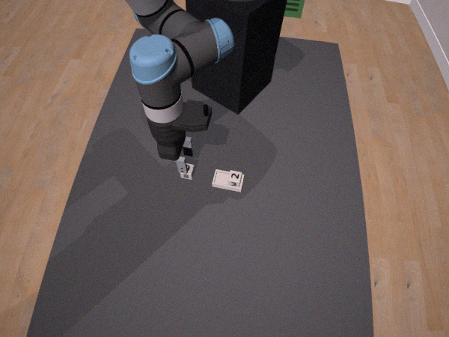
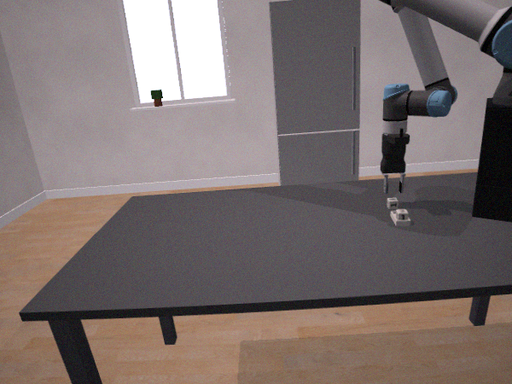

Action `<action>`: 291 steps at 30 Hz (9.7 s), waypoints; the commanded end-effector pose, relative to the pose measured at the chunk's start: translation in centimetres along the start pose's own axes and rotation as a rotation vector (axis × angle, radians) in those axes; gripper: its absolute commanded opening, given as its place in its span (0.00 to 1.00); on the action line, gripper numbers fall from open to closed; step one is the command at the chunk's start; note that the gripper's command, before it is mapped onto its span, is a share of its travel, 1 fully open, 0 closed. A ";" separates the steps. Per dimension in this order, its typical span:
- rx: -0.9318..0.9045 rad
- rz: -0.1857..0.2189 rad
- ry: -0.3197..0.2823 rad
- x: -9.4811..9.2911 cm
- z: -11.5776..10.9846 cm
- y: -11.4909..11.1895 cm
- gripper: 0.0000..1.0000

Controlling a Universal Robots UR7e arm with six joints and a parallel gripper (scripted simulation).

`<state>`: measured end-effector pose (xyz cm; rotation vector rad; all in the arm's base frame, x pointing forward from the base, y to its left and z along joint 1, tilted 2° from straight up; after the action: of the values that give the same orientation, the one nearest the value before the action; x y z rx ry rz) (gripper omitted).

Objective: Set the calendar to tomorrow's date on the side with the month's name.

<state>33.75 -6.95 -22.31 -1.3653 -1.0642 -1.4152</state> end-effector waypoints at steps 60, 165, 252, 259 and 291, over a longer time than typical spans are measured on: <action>0.000 -0.001 0.000 -1.8 0.0 0.0 0.87; 0.000 -0.001 0.000 -4.5 0.0 0.0 0.57; -0.002 -0.001 0.000 6.4 8.8 -1.7 0.57; -0.002 -0.001 0.000 5.2 8.8 -1.7 0.57; -0.002 -0.001 0.000 -0.1 8.9 -1.6 0.57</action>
<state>34.37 2.04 -22.17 -1.3673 -1.0627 -1.4166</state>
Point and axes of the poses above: the point where the finger pads meet when closed, its own x axis back along the fingers, its own y axis across the jaws, z = x × y, the point moved 4 cm from there along x, back along the fingers, and after that the axes turned 11 degrees about -x, right-handed, at the moved point
